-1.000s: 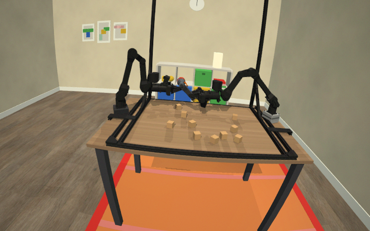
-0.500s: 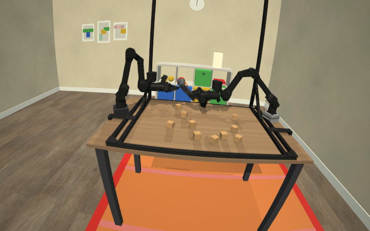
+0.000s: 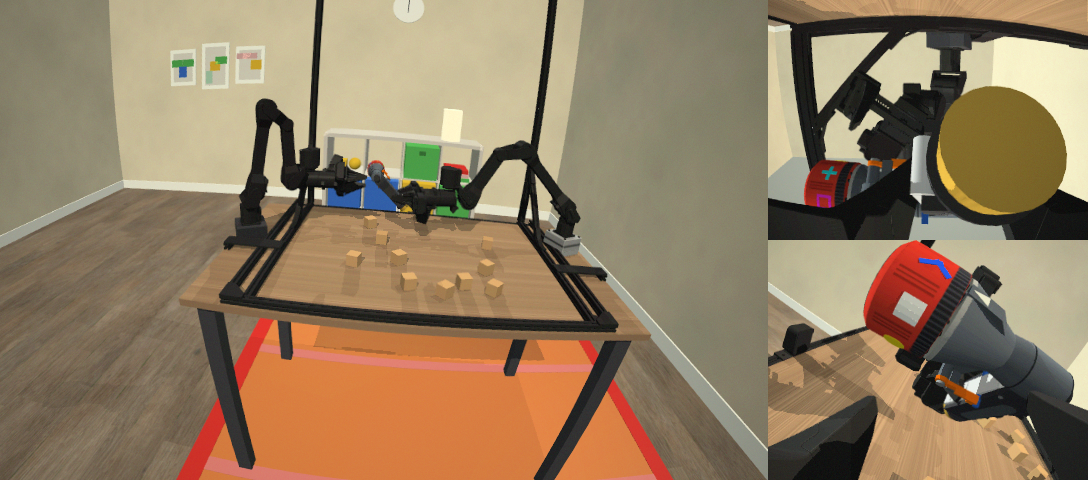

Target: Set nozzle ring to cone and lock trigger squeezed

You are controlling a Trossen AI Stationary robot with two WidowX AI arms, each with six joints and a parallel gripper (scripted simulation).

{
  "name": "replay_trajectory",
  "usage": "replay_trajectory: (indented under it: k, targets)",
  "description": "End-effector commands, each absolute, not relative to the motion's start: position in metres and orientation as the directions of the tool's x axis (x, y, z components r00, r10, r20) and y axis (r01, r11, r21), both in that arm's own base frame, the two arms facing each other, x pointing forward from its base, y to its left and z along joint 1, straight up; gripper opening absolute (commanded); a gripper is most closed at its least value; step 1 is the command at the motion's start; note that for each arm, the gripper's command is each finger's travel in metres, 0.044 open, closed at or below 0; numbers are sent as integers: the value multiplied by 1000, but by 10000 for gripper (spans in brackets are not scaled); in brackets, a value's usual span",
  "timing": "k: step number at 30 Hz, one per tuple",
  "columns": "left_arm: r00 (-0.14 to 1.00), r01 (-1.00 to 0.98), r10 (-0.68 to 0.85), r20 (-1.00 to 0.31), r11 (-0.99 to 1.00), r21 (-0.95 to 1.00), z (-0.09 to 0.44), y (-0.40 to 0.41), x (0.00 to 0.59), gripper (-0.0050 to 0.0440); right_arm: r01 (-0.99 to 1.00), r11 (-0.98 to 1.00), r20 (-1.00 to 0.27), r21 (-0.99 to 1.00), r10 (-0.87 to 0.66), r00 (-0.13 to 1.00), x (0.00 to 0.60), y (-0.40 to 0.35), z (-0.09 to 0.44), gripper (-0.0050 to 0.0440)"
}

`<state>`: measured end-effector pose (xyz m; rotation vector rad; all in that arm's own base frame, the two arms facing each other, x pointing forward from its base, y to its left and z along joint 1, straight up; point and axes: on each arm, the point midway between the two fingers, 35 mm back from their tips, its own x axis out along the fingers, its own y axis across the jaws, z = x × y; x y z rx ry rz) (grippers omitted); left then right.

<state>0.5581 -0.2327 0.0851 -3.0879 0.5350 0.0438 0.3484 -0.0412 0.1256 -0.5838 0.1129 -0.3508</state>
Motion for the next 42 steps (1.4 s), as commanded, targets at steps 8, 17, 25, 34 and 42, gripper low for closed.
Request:
replay_trajectory:
  k: [8, 17, 25, 34, 42]
  targets:
    - [941, -338, -338, -9, -941, -1, 91, -233, 559, 0, 246, 644, 0, -725, -357, 934, 335, -32, 128, 400]
    - [941, -338, -338, -9, -941, -1, 91, -233, 559, 0, 207, 544, 0, -813, -357, 934, 327, -26, 129, 400]
    - [941, -338, -338, -9, -941, -1, 91, -233, 559, 0, 159, 416, 0, -895, -357, 934, 318, -21, 129, 400]
    - [941, -338, -338, -9, -941, -1, 91, -233, 559, 0, 113, 296, 0, -948, -357, 934, 310, -17, 129, 400]
    - [941, -338, -338, -9, -941, -1, 91, -233, 559, 0, 58, 152, 0, -987, -357, 934, 301, -12, 129, 400]
